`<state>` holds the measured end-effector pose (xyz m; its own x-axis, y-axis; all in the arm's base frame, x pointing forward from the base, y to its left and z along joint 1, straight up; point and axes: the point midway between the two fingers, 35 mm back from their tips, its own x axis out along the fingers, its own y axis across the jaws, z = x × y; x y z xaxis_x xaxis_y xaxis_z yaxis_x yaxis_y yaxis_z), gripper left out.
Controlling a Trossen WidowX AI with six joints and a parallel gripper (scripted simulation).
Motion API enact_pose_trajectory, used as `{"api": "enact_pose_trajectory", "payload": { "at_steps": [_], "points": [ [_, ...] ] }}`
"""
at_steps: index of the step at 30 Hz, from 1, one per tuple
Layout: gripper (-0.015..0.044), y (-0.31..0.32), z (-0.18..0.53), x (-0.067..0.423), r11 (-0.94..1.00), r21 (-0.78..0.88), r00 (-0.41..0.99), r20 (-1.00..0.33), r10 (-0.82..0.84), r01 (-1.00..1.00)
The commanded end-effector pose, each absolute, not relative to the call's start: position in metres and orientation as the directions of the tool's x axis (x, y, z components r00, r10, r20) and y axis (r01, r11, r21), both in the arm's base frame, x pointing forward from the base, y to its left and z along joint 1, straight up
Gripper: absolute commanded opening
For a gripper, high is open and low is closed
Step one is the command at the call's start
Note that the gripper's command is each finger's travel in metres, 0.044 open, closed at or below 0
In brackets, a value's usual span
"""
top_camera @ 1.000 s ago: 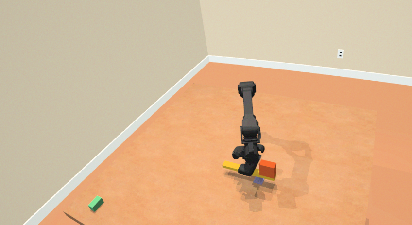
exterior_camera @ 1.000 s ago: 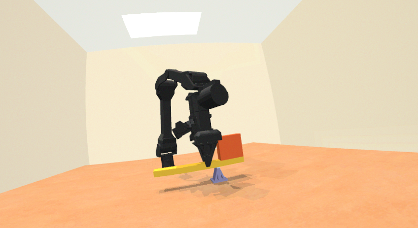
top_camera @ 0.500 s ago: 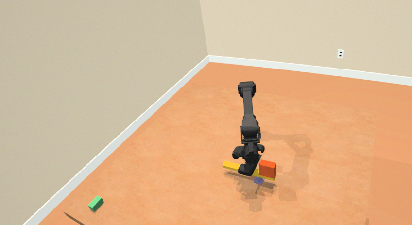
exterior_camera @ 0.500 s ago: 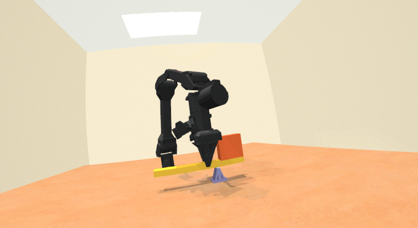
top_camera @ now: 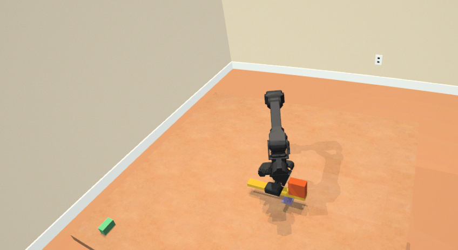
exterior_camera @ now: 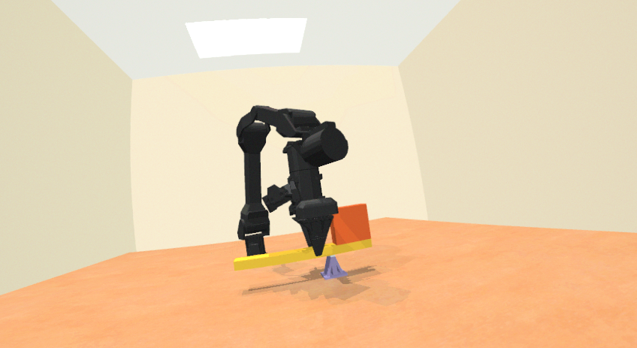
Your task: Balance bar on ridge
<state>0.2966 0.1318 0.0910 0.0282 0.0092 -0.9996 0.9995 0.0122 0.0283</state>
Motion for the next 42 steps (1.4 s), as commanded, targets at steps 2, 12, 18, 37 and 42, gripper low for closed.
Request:
{"api": "enact_pose_trajectory", "payload": {
  "at_steps": [2,12,18,37,42],
  "points": [
    [0.0395,0.132,0.091,0.296,0.013,0.027,0.027,-1.0,0.009,1.0],
    [0.044,0.133,0.147,0.3,0.012,0.028,0.028,-1.0,0.009,1.0],
    [0.044,0.131,0.191,0.294,0.012,0.028,0.028,-1.0,0.009,1.0],
    [0.044,0.131,0.191,0.294,0.012,0.028,0.028,-1.0,0.009,1.0],
    [0.044,0.131,0.191,0.294,0.012,0.028,0.028,-1.0,0.009,1.0]
  ]
}}
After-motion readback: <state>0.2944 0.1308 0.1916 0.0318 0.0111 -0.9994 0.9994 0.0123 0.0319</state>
